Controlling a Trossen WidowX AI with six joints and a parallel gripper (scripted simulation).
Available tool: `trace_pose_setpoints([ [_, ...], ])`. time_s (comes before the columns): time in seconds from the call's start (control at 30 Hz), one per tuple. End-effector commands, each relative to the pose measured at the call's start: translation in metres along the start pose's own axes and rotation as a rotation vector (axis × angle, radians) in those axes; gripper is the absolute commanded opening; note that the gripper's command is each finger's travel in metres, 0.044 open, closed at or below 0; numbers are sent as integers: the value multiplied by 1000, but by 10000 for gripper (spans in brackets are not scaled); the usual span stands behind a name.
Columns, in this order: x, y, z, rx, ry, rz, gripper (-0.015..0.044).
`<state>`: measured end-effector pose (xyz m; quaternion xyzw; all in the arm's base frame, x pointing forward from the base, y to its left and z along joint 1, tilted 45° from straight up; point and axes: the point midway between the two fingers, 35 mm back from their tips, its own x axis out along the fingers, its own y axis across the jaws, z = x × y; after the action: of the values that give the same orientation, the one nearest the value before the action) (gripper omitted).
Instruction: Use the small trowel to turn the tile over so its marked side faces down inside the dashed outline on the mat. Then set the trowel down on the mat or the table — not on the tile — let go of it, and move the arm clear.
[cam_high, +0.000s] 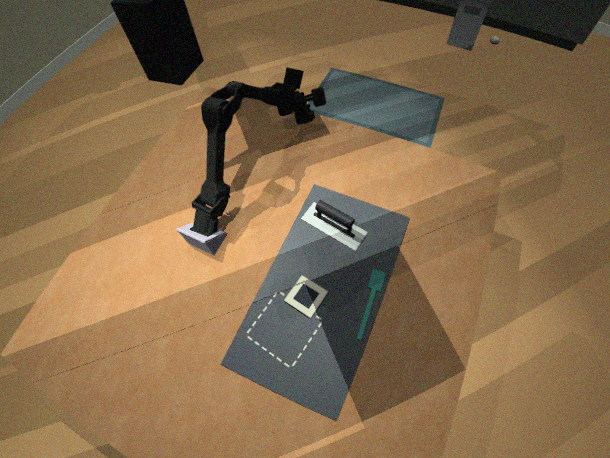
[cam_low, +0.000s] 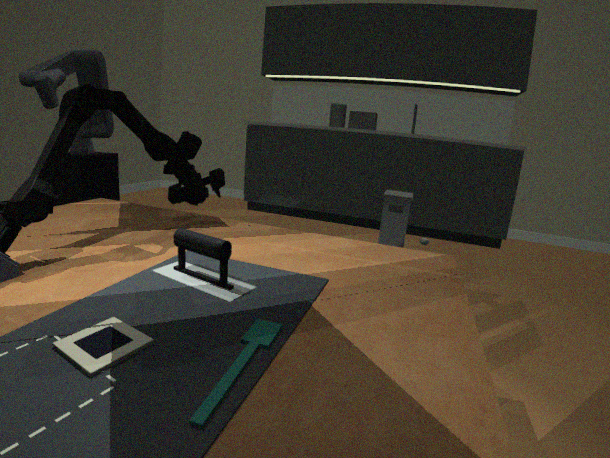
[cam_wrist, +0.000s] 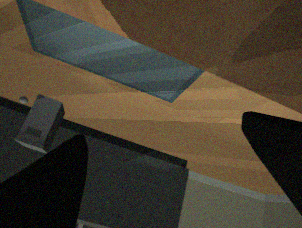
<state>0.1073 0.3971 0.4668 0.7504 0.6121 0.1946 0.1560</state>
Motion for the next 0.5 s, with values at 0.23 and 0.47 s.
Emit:
trace_pose_setpoints([
  [0.23, 0, 0, 0, 0, 0, 0, 190],
  [0.47, 0, 0, 0, 0, 0, 0, 100],
])
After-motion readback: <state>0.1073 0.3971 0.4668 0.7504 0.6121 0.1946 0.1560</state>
